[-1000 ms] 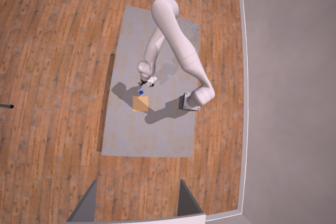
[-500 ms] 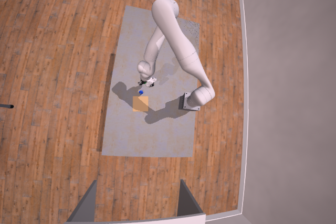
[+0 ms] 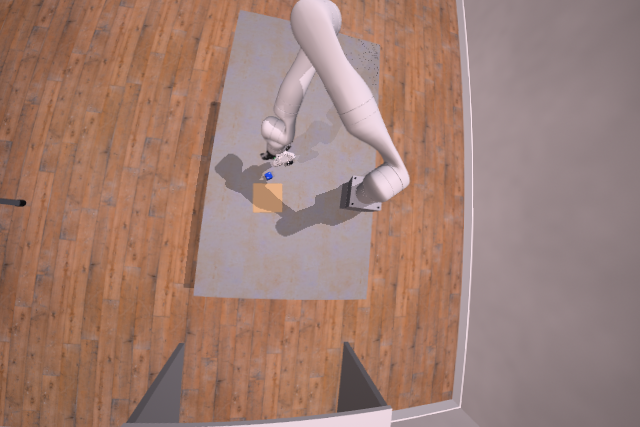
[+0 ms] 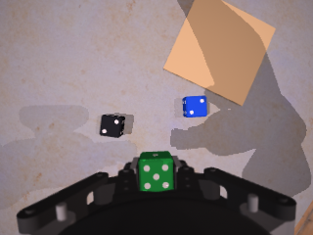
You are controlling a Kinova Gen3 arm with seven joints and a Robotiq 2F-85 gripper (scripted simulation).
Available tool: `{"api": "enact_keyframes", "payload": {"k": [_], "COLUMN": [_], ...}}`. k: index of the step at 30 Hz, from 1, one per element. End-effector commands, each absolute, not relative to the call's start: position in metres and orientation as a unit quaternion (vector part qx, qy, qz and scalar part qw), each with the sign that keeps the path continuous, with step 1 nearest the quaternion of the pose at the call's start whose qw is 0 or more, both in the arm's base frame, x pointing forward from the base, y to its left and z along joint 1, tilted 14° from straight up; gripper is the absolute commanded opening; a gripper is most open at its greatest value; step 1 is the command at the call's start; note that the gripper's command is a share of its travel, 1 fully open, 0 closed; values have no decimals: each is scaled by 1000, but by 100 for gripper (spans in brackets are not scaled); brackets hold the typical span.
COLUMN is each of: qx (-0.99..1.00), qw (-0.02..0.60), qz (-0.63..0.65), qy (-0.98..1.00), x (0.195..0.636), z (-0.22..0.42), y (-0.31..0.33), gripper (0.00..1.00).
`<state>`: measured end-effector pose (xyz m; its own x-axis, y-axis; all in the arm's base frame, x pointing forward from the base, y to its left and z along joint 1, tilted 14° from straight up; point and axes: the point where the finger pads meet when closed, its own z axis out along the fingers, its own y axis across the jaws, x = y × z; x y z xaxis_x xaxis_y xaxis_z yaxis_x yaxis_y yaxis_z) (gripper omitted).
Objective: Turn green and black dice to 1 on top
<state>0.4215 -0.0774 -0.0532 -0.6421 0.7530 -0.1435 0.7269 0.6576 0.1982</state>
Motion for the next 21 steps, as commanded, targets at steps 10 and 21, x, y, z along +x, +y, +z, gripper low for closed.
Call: {"api": "enact_keyframes", "payload": {"k": [10,21], "qx": [536,667], "qw": [96,82], "qz": [76,91], "qy": [835,735], "x": [422,424], "z": [-56,-59], "y": [-77,-77], "gripper": [26,26]}}
